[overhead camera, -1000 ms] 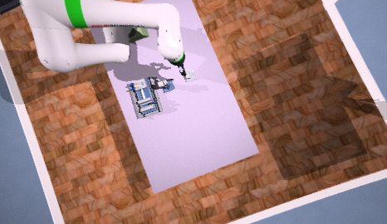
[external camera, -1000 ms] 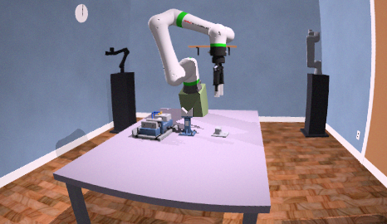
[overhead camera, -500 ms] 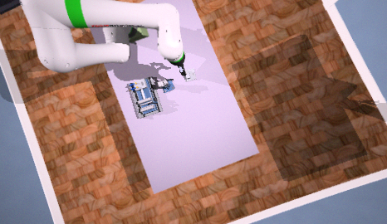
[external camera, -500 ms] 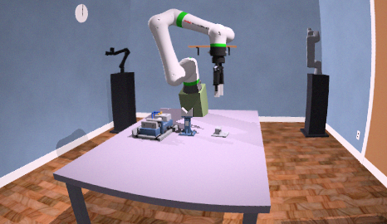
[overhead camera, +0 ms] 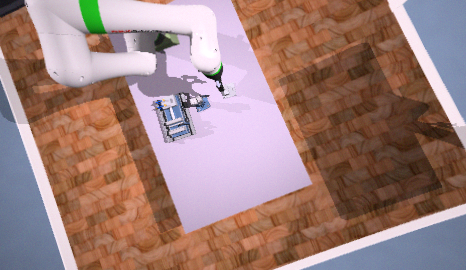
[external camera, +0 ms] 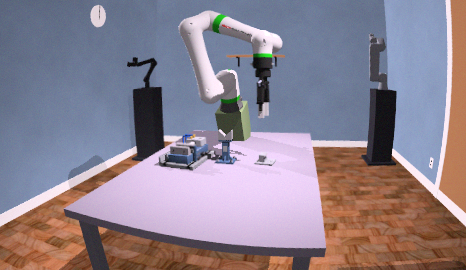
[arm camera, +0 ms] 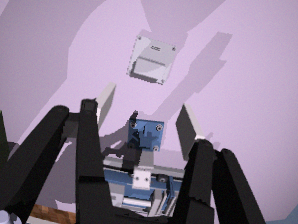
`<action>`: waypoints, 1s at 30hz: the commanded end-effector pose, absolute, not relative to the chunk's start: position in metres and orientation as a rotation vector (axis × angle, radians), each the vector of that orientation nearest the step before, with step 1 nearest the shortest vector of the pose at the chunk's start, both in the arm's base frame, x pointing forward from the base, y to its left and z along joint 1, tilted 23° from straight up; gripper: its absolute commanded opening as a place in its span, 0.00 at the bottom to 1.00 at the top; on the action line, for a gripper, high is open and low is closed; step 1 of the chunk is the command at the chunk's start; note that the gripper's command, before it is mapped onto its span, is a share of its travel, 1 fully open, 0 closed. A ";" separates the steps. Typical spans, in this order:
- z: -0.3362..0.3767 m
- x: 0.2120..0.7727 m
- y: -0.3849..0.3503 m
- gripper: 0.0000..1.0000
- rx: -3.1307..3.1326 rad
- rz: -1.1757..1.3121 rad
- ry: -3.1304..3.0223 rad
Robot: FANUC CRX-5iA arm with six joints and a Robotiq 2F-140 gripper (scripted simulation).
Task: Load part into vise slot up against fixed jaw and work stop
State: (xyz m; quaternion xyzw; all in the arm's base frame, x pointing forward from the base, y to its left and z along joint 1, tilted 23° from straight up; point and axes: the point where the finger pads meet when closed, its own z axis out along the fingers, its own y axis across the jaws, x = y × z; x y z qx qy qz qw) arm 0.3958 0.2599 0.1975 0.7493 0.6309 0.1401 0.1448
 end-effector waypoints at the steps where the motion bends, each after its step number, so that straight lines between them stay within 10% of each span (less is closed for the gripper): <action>1: 0.196 0.397 0.260 0.51 2.159 0.404 1.818; 30: 0.162 0.411 0.259 0.51 2.159 0.404 1.818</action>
